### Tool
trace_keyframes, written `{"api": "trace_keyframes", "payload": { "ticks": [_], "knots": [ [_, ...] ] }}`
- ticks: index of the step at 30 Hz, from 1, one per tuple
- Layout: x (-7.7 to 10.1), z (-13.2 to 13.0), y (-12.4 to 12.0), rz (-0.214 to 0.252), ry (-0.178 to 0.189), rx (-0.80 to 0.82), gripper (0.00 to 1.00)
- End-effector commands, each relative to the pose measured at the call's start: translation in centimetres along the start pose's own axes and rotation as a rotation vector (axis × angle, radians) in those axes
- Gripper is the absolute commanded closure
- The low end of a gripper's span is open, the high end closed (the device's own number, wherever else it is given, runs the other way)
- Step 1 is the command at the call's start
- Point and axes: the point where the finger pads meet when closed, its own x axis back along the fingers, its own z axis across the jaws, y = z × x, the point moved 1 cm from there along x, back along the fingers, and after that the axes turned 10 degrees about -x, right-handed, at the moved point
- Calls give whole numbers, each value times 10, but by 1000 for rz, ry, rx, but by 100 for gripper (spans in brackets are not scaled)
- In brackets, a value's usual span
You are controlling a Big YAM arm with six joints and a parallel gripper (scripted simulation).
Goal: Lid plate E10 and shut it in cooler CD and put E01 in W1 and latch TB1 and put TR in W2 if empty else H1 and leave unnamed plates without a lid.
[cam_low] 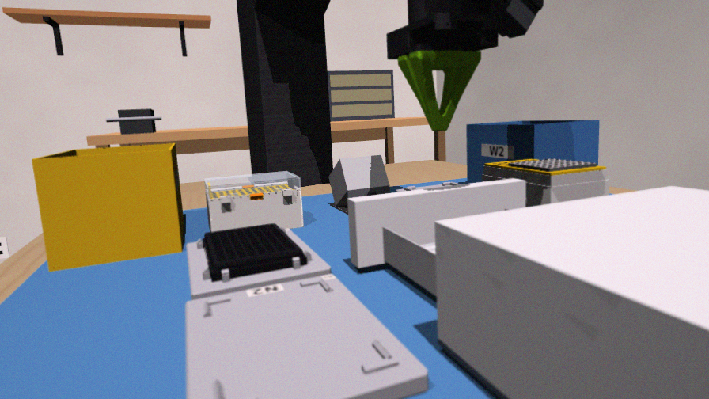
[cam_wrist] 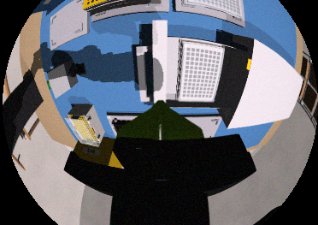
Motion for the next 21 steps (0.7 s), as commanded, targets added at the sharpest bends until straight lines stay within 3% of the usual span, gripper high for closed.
{"api": "trace_keyframes", "payload": {
  "ticks": [1,11,13,14,21],
  "knots": [
    [13,-5,12,-22,-48,6,100],
    [-3,45,0,-15,-21,0,100],
    [-3,45,0,-15,-21,0,100],
    [-4,48,-12,0,-22,-11,100],
    [-12,83,-8,-12,-5,-3,100]
  ]
}}
